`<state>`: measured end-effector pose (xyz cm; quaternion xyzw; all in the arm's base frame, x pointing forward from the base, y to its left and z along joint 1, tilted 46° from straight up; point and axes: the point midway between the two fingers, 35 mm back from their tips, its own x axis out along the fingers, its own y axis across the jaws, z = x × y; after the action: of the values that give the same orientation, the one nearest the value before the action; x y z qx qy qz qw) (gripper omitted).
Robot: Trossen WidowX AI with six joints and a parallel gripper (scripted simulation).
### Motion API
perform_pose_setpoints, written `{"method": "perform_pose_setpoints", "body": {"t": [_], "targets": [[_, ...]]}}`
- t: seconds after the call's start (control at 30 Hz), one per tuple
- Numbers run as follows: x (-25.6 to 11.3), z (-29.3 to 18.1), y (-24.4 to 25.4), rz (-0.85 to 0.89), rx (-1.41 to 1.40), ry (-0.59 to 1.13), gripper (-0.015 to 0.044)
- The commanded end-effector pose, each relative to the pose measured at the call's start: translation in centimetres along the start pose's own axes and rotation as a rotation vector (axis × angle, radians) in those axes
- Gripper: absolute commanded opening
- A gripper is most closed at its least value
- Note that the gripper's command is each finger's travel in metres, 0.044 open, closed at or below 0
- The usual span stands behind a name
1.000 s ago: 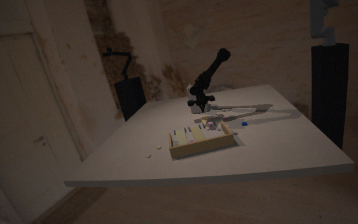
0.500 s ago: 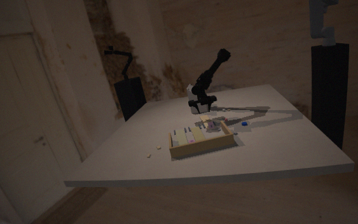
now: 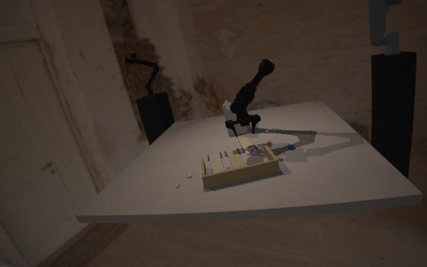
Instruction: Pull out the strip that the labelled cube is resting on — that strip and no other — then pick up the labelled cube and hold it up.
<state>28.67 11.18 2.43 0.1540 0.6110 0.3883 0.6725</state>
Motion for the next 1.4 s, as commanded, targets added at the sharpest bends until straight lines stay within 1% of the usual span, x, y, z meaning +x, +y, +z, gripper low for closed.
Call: {"method": "perform_pose_setpoints", "body": {"t": [0.0, 0.9, 1.03, 1.27, 1.37], "targets": [[-0.1, 1.6, 0.1, 0.006, 0.003, 0.005, 0.044], [-0.9, 10.5, 0.6, 0.005, -0.001, 0.001, 0.044], [-0.8, 11.2, 0.7, 0.006, -0.001, 0.0, 0.044], [0.1, 11.2, 0.7, 0.005, -0.001, 0.0, 0.0256], [0.6, 11.2, 0.7, 0.005, -0.001, 0.0, 0.025]]}}
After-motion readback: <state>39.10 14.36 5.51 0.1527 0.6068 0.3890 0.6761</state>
